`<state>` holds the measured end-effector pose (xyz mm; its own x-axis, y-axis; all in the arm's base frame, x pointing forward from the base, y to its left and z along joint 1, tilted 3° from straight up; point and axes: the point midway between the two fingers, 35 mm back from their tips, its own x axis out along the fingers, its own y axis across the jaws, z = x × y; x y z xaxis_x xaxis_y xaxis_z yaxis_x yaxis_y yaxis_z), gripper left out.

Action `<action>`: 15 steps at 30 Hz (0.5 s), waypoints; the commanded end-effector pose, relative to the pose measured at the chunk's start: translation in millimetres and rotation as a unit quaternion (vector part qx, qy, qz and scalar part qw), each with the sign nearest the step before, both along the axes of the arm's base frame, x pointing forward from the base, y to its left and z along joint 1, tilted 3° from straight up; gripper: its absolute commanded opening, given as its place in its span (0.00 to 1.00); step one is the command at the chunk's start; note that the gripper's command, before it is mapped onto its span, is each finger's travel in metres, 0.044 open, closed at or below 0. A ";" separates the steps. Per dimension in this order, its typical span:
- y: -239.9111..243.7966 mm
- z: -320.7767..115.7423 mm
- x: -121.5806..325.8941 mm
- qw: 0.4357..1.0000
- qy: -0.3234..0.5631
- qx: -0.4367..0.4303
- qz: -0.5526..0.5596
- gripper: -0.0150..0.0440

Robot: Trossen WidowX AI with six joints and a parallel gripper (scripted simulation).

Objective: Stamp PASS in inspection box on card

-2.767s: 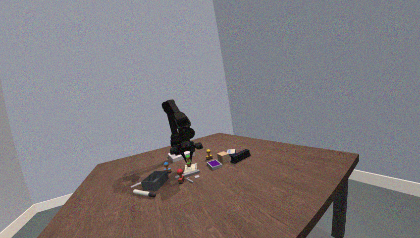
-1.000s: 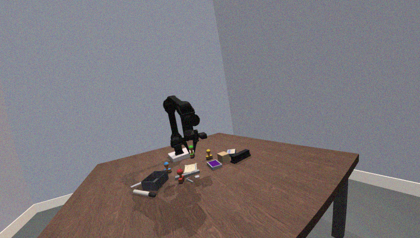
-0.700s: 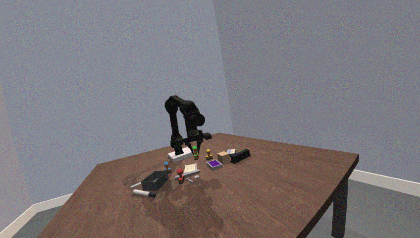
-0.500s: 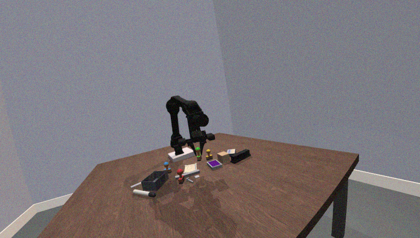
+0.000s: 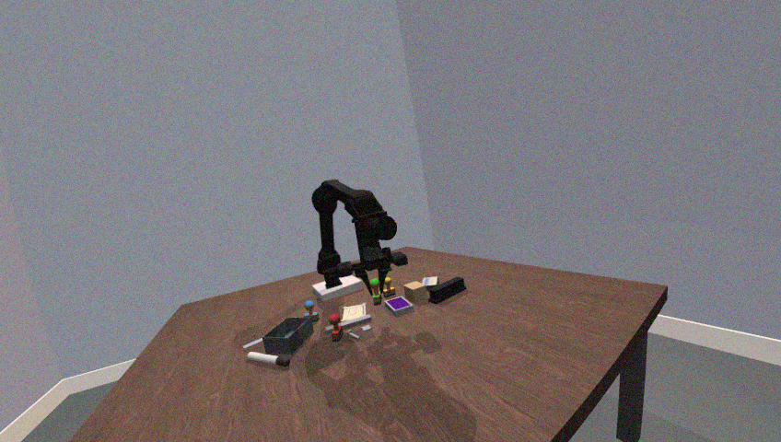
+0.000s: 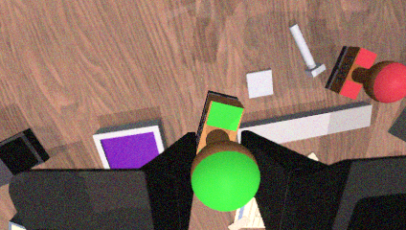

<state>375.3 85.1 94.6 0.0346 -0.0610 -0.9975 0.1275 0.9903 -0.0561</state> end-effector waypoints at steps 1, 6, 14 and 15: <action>-0.5 -7.4 0.4 1.000 0.001 -0.001 -0.002 0.25; -0.8 -15.6 1.0 1.000 0.001 -0.001 -0.002 0.25; -1.4 -28.7 1.5 1.000 0.001 -0.001 -0.002 0.25; -1.5 -30.4 1.5 1.000 0.001 -0.001 -0.002 0.25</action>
<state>376.9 84.2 69.5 0.0325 -0.0616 -0.9976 0.1307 0.9898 -0.0569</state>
